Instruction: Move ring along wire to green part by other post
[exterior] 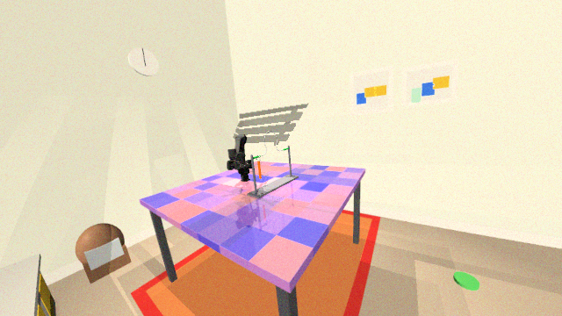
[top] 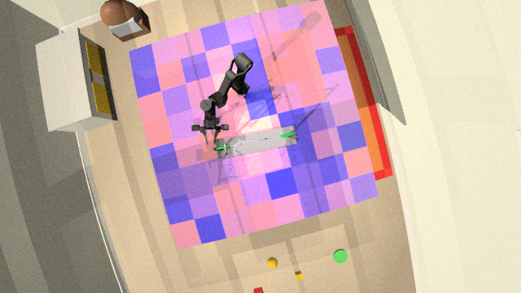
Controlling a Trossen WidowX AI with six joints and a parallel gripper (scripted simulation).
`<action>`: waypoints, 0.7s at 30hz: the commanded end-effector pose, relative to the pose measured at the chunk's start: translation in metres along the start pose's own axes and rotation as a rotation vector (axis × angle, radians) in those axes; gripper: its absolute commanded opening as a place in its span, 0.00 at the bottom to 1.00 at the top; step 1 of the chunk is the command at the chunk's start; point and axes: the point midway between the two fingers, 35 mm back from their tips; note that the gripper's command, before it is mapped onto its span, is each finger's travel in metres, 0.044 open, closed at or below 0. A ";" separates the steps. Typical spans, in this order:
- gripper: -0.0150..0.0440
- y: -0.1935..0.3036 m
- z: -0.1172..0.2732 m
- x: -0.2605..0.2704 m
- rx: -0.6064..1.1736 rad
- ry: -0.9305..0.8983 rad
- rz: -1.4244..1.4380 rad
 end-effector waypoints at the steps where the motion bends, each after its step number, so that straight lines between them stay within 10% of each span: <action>1: 0.53 0.043 0.016 0.015 0.065 -0.046 -0.042; 21: 0.53 0.098 0.045 0.077 0.148 -0.165 -0.177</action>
Point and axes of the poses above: the point midway between the two fingers, 35 mm back from their tips, its own z axis back along the fingers, its own x axis across the jaws, y = z × x, and after that the axes turned 4 degrees about -z, right-handed
